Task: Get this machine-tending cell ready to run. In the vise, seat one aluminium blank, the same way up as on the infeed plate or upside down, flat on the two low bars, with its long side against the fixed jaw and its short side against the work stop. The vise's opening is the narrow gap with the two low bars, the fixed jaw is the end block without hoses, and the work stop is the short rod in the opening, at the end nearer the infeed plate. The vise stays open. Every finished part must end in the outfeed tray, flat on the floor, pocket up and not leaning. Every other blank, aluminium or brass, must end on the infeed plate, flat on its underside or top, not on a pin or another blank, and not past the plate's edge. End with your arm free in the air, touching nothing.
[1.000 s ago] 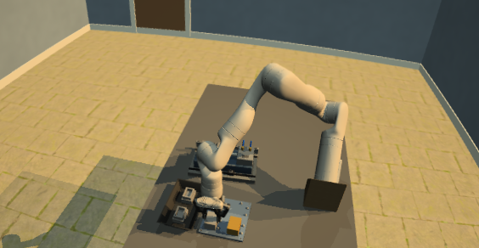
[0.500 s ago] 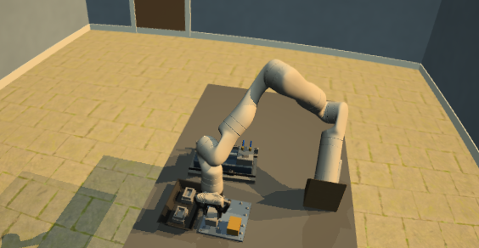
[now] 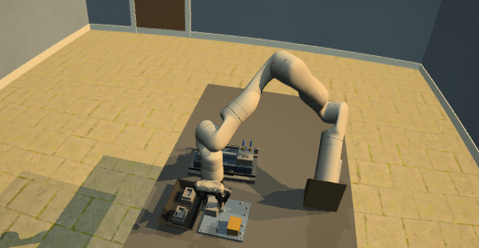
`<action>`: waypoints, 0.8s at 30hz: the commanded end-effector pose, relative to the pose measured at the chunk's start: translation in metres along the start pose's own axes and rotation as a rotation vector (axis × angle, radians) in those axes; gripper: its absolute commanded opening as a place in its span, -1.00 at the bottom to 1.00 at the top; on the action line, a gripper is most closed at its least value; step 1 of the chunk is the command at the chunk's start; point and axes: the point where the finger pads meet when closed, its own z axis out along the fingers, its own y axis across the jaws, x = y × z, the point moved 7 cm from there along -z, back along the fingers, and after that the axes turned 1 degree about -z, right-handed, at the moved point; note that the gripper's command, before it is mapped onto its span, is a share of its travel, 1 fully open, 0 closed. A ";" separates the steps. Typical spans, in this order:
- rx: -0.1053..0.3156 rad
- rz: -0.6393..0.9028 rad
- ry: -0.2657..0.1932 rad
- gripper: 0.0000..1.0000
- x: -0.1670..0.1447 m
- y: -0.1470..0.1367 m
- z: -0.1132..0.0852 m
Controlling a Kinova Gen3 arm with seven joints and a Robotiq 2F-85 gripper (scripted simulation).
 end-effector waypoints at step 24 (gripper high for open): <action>-0.016 -0.006 0.016 -1.00 -0.013 0.012 -0.040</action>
